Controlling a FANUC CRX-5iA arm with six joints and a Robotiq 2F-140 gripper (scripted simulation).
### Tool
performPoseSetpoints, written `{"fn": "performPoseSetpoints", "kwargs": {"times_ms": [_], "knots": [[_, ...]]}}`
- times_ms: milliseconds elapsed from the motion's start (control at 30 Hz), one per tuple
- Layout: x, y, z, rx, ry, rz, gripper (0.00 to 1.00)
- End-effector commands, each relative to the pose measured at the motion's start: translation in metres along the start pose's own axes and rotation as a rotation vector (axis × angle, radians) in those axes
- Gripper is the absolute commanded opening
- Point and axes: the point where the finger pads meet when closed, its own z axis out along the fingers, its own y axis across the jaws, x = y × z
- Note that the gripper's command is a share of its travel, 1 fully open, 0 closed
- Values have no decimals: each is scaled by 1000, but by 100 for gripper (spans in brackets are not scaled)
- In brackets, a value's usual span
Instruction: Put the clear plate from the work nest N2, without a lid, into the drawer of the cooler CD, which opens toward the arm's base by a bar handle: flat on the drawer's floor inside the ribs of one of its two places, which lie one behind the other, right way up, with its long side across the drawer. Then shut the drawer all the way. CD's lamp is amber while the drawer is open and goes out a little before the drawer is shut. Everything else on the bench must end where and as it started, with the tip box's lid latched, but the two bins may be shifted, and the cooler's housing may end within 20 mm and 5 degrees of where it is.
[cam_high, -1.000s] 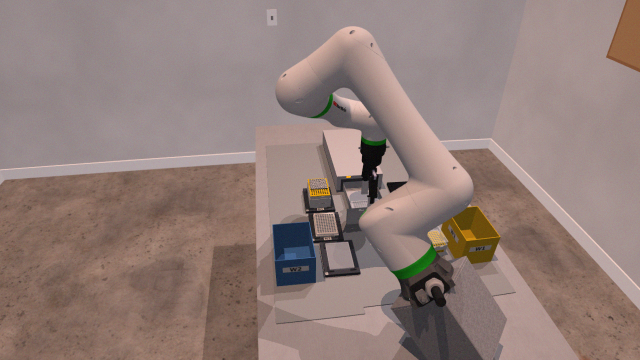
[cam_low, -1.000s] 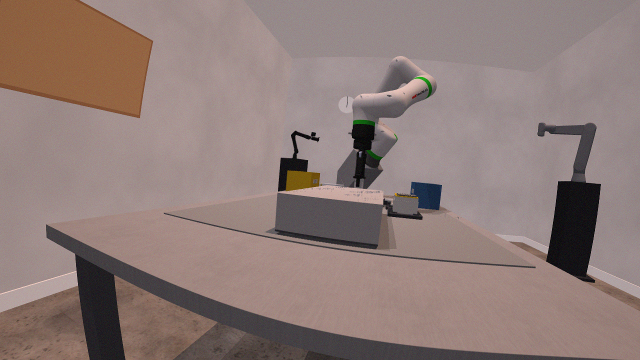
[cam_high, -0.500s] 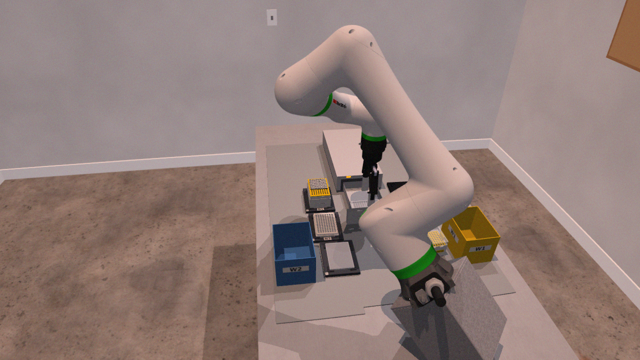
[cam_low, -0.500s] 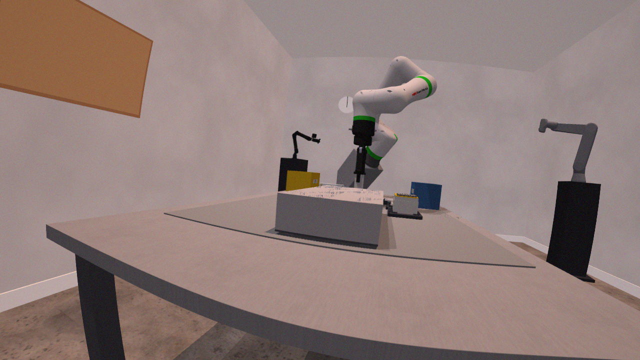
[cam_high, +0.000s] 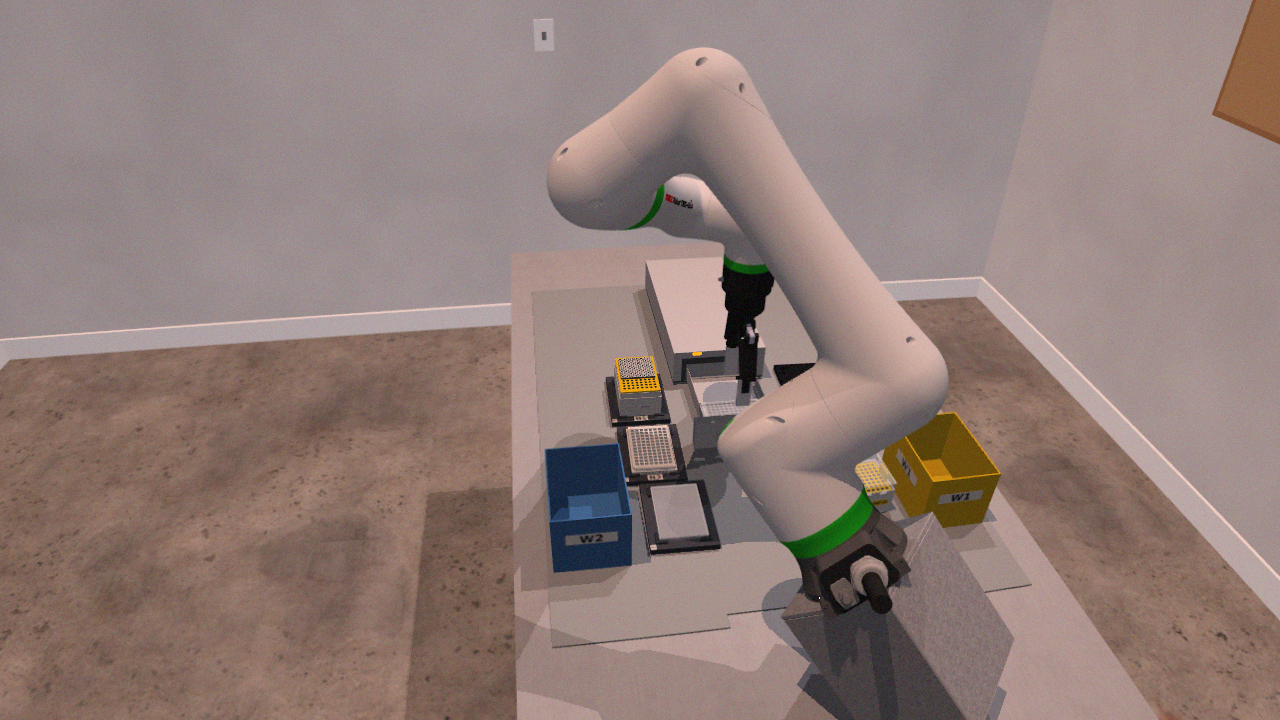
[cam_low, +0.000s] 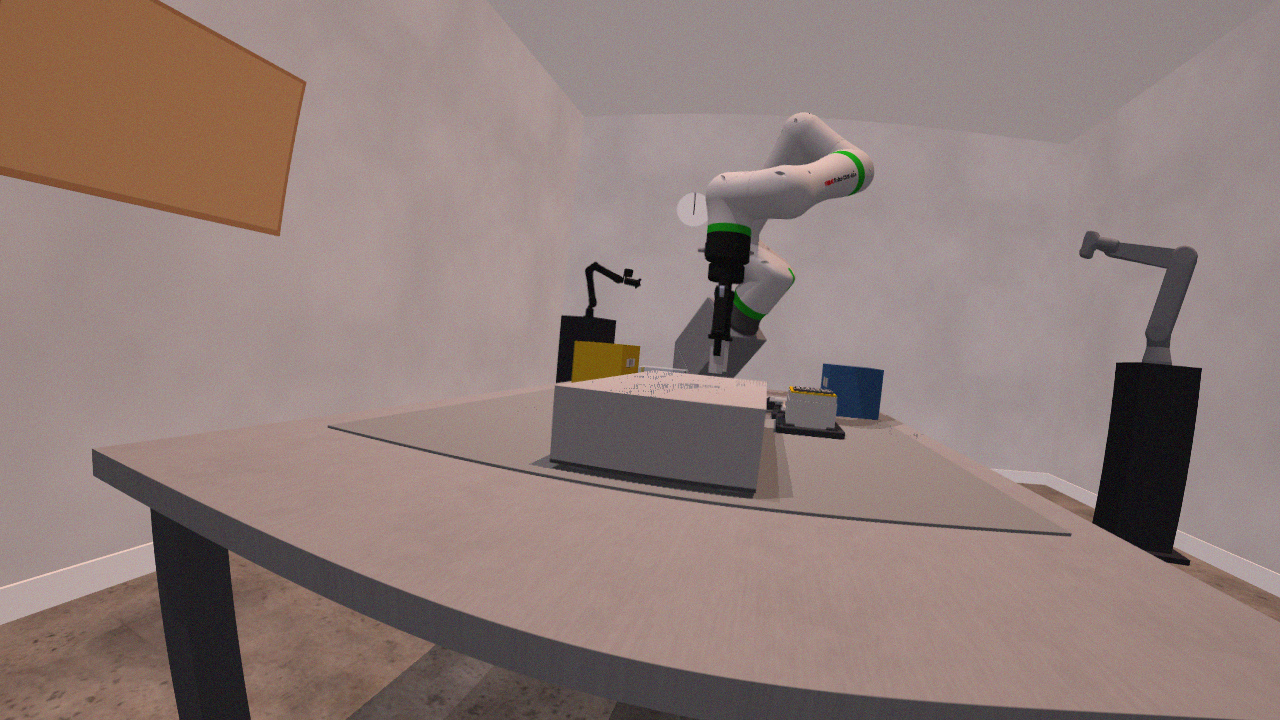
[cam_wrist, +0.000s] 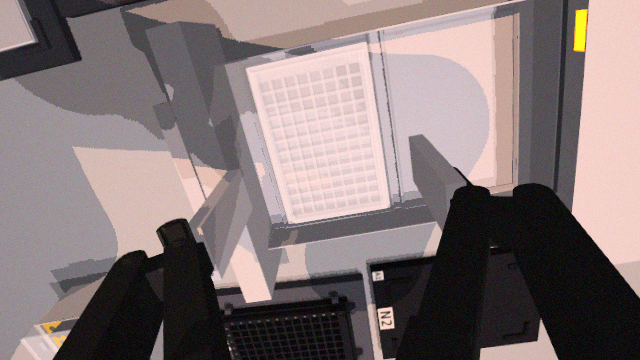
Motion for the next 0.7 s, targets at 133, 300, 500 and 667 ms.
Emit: {"fn": "performPoseSetpoints", "kwargs": {"times_ms": [133,300,500,667], "knots": [[0,0,-9,0,0,0,66],[0,0,-16,0,0,0,66],[0,0,-21,0,0,0,66],[0,0,-28,0,0,0,66]]}}
